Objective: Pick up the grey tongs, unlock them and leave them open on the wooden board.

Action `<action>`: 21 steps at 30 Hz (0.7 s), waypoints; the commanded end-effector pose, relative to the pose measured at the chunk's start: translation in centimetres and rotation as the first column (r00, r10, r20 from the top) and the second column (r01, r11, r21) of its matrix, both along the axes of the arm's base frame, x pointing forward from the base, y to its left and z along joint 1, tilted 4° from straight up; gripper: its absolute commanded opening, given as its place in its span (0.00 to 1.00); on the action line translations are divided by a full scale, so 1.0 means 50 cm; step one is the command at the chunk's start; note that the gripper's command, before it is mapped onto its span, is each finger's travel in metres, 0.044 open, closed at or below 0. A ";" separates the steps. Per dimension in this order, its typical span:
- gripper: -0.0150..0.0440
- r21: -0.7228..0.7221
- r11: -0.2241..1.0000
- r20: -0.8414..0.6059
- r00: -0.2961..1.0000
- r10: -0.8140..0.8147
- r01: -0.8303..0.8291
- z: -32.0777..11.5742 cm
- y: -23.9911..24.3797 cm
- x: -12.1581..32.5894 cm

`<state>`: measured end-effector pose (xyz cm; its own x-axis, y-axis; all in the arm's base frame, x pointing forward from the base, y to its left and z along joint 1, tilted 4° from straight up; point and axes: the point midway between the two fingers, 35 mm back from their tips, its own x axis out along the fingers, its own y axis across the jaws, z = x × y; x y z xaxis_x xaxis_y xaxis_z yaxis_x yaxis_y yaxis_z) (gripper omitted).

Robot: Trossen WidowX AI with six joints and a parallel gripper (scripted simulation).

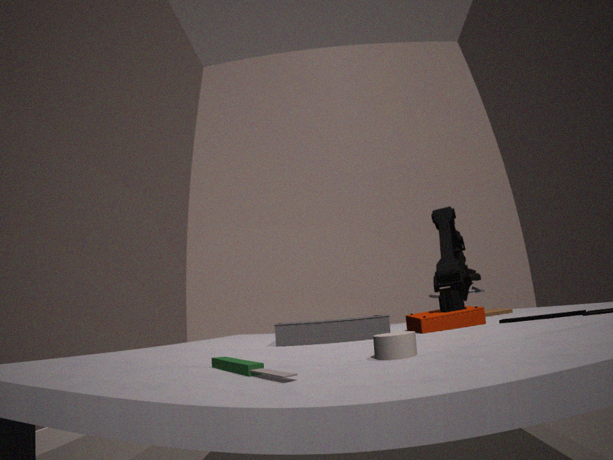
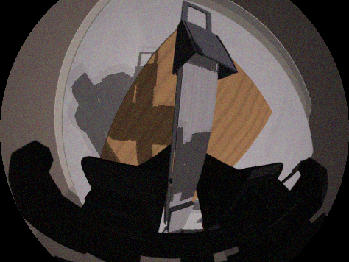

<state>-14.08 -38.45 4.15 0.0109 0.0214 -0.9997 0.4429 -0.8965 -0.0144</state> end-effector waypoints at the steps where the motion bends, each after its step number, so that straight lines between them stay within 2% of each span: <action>1: 0.00 0.005 1.000 0.008 1.000 -0.006 0.006 -0.016 0.003 0.003; 15: 0.00 0.005 1.000 0.008 1.000 -0.006 0.006 -0.051 0.005 0.004; 21: 0.27 0.004 1.000 0.002 1.000 -0.001 0.001 -0.046 0.003 0.001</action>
<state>-14.01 -38.25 1.80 0.0128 0.0266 -0.9996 0.4424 -0.8966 -0.0182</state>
